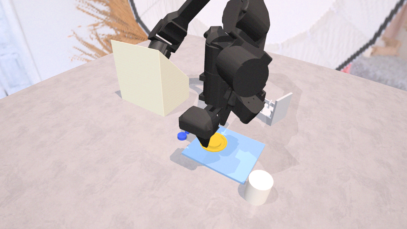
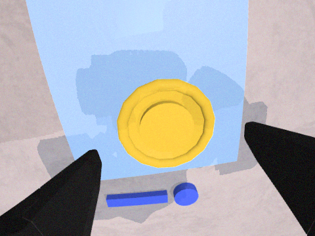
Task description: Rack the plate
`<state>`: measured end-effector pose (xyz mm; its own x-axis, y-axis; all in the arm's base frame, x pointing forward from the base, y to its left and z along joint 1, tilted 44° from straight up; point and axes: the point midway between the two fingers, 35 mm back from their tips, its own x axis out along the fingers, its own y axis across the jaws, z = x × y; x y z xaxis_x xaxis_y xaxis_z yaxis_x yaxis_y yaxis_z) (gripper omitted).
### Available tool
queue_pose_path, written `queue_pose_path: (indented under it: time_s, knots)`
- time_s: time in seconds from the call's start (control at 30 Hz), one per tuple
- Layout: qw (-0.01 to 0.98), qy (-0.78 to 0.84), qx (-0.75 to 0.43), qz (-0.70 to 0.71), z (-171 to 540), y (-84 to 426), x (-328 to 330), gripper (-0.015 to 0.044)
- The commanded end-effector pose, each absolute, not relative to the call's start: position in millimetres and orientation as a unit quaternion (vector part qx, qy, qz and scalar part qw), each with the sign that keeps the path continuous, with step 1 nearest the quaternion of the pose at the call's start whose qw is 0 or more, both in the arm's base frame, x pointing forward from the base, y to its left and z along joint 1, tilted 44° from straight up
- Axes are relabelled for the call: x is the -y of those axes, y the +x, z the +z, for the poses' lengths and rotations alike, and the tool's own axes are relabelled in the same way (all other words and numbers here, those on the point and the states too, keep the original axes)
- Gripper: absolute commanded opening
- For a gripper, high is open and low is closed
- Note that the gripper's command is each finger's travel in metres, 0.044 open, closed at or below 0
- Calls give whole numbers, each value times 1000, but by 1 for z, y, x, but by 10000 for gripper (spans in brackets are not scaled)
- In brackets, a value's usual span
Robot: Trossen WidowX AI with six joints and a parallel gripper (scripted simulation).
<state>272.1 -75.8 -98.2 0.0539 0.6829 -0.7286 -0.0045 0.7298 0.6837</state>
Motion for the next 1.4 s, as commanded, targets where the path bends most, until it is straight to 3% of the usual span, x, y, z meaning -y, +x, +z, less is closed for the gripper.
queue_pose_path:
  time_s: [0.0, 0.53, 0.6, 0.83, 1.2, 1.37]
  knots:
    - [673, 271, -640, 254, -104, 271, 70, 400]
    - [673, 272, -639, 255, -120, 273, 53, 400]
    - [673, 272, -639, 255, -120, 273, 53, 348]
    - [673, 272, -639, 255, -120, 273, 53, 346]
    - [673, 272, -639, 255, -120, 273, 53, 273]
    - [674, 271, -639, 253, -112, 276, 65, 142]
